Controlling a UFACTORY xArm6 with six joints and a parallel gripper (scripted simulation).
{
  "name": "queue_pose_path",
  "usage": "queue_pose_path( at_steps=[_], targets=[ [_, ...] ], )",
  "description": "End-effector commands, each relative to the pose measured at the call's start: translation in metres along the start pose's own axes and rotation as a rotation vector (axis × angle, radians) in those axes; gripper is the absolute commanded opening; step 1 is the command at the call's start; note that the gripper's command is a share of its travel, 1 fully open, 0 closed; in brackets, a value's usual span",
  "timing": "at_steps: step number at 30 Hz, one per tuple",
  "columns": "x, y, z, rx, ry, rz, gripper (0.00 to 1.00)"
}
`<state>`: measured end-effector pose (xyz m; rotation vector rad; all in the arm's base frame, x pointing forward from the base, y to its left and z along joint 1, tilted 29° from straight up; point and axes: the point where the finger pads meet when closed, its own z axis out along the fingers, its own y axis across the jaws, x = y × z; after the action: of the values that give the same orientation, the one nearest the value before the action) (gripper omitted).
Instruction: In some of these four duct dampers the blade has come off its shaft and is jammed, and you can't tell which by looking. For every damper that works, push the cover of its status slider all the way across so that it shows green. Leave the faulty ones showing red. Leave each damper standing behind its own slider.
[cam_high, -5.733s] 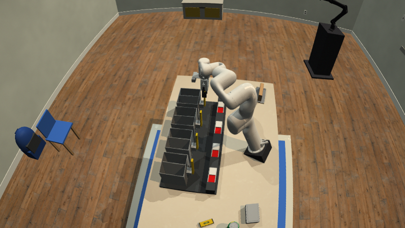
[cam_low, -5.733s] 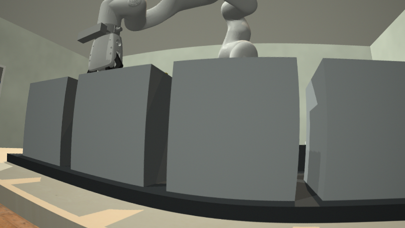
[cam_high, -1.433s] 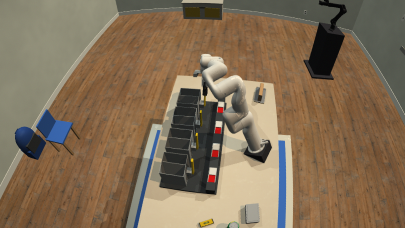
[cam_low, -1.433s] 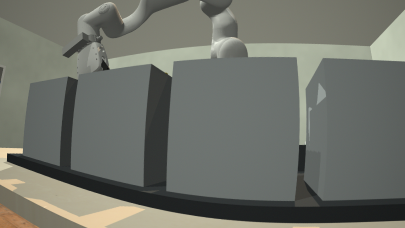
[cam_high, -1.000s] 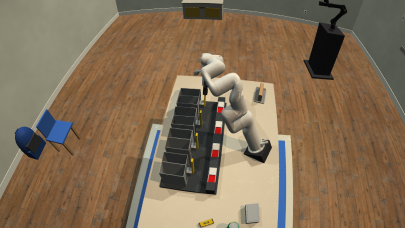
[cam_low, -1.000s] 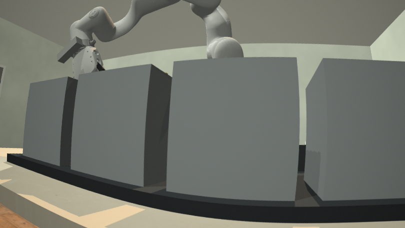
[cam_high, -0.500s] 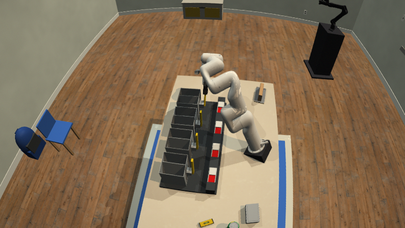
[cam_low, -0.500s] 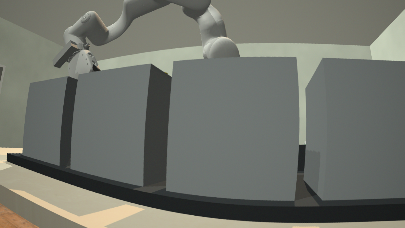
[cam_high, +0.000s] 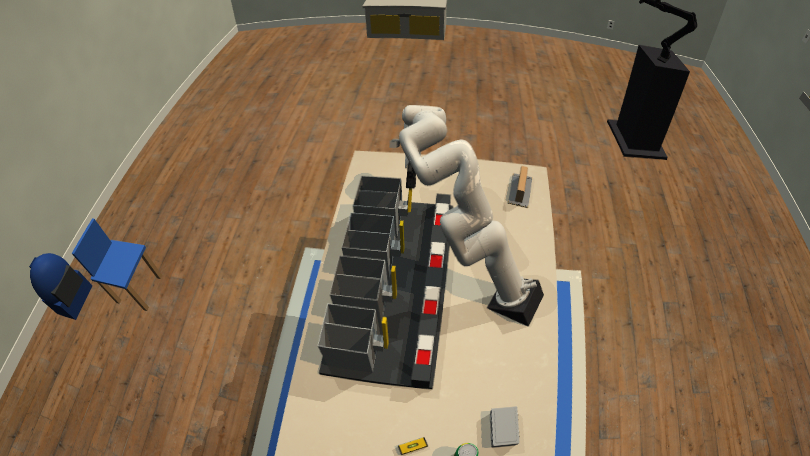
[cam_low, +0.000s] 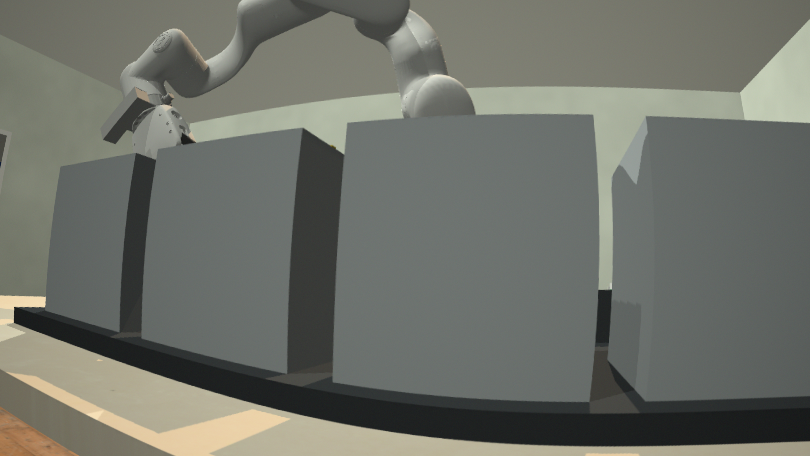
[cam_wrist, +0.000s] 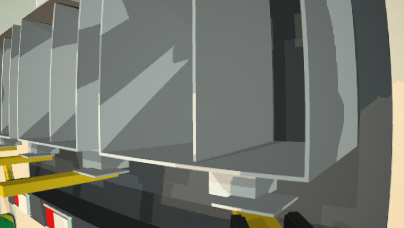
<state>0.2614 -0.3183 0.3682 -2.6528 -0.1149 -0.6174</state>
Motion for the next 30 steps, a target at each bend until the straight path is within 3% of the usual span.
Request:
queue_pose_path(
  at_steps=[1, 30],
  targets=[
    [0.0007, 0.0005, -0.0015, 0.006, 0.001, -0.002, 0.19],
    [0.0007, 0.0022, -0.0015, 0.022, 0.001, -0.002, 0.19]
  ],
)
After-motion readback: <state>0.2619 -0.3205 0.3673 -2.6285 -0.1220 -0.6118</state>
